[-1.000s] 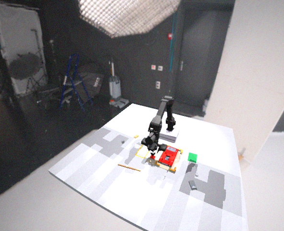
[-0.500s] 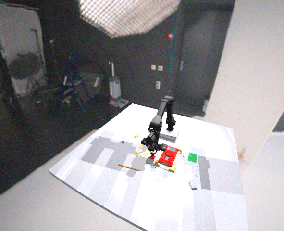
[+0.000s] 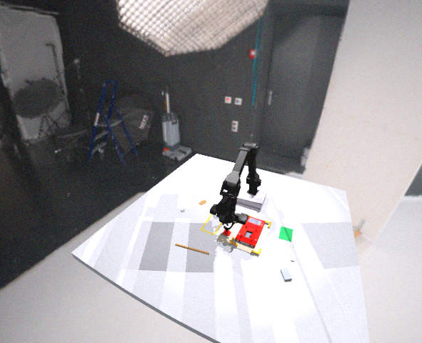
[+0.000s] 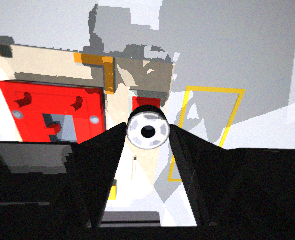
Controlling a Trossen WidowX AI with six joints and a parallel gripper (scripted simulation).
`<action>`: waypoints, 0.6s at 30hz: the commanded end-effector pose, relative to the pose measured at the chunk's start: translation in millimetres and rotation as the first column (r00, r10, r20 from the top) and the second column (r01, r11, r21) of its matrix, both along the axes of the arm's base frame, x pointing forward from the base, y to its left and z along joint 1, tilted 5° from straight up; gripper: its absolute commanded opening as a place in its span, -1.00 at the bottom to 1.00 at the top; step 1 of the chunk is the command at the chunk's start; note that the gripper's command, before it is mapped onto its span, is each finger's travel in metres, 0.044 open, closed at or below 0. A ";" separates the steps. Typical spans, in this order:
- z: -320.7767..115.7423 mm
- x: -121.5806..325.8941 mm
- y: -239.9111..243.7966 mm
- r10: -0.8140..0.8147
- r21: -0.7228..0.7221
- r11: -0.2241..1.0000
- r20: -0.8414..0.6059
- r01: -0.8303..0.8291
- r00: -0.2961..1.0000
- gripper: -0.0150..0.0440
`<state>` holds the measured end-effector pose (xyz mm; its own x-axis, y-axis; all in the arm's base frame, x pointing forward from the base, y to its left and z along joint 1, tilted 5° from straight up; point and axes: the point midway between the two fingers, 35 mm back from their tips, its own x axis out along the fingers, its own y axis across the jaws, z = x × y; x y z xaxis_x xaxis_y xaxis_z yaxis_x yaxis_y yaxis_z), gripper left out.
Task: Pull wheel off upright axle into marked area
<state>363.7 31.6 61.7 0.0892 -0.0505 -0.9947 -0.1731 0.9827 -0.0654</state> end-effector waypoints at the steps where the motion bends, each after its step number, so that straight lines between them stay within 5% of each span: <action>1: 3.6 0.0 0.4 0.000 0.001 1.000 0.002 0.000 1.000 -0.49; 18: 9.1 -0.3 0.7 0.001 0.001 1.000 0.002 -0.001 1.000 -0.49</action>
